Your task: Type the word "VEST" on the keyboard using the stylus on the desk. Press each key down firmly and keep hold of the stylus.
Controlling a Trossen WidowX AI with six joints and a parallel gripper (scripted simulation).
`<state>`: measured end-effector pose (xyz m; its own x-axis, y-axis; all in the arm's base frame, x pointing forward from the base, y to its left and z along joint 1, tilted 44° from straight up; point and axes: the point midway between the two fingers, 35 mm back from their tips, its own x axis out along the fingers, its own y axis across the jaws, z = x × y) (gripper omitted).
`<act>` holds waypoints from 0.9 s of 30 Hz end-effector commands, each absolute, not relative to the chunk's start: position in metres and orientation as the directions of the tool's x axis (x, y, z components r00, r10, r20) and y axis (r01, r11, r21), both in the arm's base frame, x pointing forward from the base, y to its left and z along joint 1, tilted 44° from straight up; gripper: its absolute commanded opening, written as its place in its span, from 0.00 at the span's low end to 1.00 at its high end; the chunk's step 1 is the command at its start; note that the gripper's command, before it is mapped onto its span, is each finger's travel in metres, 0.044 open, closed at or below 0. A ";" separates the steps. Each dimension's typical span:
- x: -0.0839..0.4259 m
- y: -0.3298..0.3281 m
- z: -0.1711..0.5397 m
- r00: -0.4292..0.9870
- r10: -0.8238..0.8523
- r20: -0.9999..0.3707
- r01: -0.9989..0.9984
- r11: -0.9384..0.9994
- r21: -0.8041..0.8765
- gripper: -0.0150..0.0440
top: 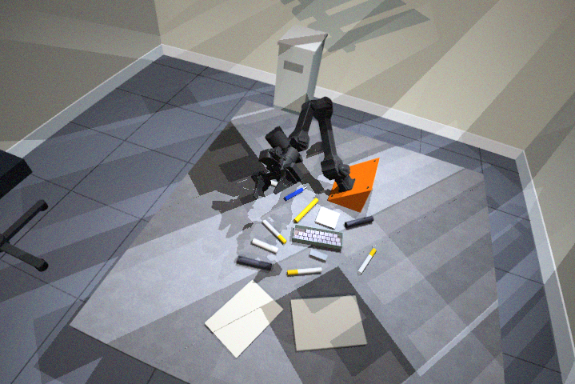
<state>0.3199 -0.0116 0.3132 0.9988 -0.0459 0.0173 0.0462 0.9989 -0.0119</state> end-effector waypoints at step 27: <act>0.249 0.037 0.004 0.053 -0.674 -0.737 -0.240 0.708 -0.664 0.25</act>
